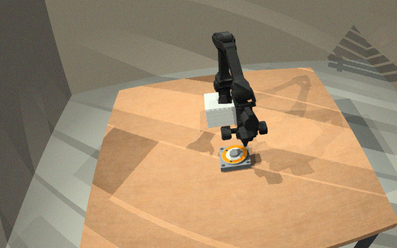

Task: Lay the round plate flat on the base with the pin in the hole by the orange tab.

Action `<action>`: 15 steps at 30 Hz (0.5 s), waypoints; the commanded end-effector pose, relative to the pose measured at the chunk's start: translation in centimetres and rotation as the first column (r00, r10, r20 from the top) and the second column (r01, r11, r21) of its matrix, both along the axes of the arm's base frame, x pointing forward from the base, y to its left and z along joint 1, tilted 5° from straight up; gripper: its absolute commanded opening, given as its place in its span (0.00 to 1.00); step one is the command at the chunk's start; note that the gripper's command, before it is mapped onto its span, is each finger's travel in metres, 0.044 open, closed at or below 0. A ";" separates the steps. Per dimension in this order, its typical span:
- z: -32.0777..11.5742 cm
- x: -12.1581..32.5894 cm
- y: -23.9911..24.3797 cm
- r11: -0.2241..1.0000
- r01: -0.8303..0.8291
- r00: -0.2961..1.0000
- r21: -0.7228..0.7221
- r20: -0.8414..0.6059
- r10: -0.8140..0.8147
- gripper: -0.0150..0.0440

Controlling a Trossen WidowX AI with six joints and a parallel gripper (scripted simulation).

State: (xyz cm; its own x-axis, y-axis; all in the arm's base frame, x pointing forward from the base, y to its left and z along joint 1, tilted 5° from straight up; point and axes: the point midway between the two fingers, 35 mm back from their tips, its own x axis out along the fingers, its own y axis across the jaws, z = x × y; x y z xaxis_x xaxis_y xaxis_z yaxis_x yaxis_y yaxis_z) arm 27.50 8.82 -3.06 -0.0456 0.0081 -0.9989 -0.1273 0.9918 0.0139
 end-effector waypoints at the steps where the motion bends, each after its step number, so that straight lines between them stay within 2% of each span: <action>1: -0.3 0.1 0.1 1.000 0.004 1.000 -0.001 -0.011 -0.004 0.25; 10: -0.3 0.5 0.3 1.000 0.004 1.000 -0.001 -0.010 -0.004 0.25; 15: 2.1 0.7 0.3 1.000 0.004 1.000 -0.001 -0.010 -0.004 0.25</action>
State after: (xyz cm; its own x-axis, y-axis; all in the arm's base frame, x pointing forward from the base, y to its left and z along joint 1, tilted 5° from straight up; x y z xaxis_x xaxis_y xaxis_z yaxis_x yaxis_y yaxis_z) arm 27.90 9.00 -2.42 -0.0684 0.0011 -0.9977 -0.1261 0.9920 0.0097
